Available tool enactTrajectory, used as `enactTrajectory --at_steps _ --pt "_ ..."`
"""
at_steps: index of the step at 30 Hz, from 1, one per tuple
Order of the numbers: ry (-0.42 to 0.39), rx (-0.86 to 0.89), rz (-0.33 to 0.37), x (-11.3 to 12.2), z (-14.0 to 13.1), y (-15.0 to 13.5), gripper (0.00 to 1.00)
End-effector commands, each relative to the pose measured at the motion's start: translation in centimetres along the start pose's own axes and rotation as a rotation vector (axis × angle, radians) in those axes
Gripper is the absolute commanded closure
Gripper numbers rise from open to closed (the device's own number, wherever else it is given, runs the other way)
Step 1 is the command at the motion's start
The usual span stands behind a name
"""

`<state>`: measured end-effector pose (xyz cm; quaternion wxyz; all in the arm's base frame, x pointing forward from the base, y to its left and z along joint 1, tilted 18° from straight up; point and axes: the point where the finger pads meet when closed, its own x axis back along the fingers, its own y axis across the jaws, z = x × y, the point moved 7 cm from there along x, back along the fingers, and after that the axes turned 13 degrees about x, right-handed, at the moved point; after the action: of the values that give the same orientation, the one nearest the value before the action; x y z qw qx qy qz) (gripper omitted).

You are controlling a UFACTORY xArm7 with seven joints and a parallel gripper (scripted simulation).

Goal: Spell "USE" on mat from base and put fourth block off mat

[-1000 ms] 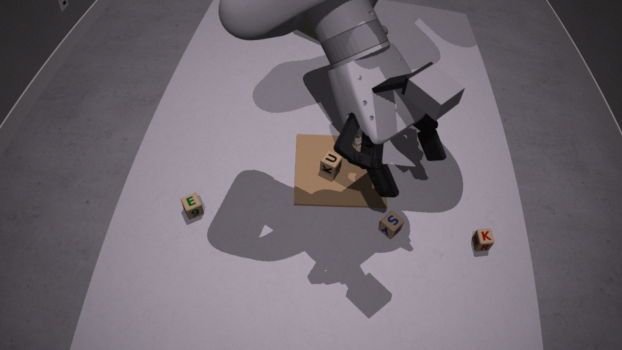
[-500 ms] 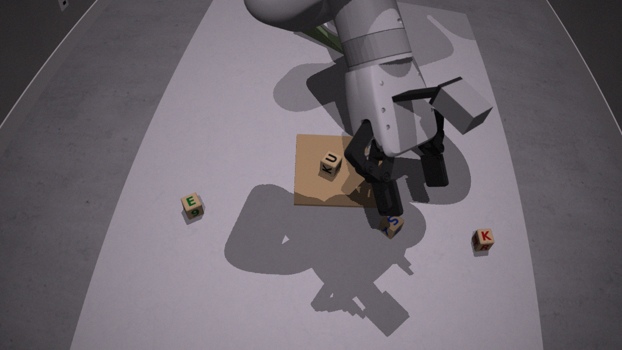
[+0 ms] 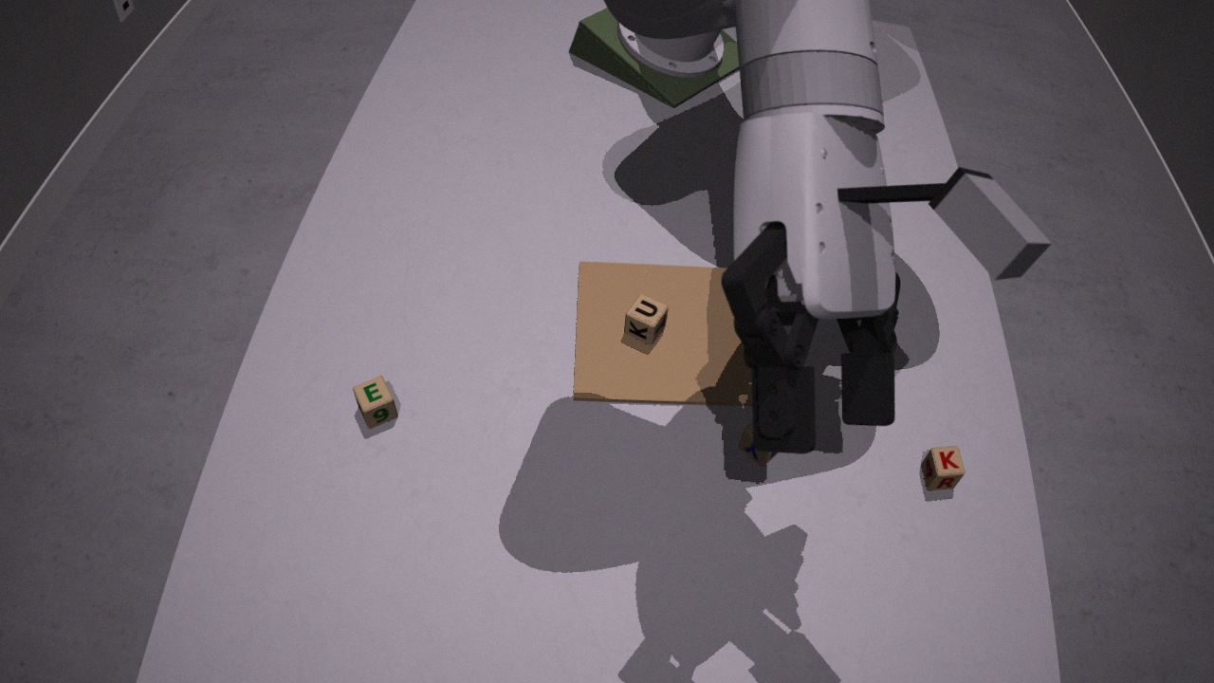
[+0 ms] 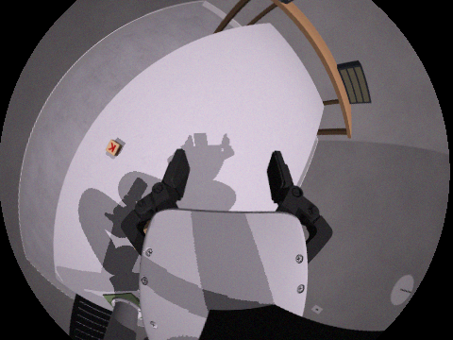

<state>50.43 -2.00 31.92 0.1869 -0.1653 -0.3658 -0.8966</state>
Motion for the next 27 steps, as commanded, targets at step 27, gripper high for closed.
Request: enactTrajectory --at_steps 27 --pt "-0.161 0.04 -0.315 1.1 5.0 6.3 0.0"
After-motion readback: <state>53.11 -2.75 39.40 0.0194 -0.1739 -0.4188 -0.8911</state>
